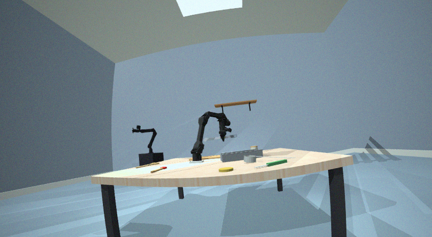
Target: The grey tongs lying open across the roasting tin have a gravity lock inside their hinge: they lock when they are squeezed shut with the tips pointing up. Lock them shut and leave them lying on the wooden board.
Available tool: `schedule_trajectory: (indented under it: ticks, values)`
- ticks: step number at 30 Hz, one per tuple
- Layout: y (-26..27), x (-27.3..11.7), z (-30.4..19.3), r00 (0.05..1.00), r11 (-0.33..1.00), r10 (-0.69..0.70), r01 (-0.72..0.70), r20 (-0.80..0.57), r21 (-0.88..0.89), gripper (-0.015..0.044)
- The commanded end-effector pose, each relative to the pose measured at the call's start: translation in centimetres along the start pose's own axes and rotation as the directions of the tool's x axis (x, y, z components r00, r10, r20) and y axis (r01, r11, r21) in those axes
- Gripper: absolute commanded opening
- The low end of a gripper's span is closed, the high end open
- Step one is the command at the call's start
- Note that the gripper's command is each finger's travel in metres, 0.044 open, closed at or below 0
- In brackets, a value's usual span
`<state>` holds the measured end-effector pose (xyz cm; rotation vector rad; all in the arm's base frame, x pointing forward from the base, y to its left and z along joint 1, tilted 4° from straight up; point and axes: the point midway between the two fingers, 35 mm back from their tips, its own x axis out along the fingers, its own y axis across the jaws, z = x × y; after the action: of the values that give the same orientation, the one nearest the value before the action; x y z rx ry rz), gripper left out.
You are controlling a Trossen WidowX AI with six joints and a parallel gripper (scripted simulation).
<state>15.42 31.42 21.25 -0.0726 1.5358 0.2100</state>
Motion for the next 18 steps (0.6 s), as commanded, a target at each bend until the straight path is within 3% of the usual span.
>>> schedule_trajectory:
  ticks: [1,9,18]
  values:
    - [0.5,-0.2,-0.8,1.000,0.982,0.006,-0.004,0.007,-0.190,-0.0150]
    - [1.3,-0.2,-2.4,1.000,0.868,0.006,-0.003,0.006,-0.497,-0.0150]
    - [2.0,-0.2,-4.2,1.000,0.629,0.007,-0.001,0.004,-0.778,-0.0150]
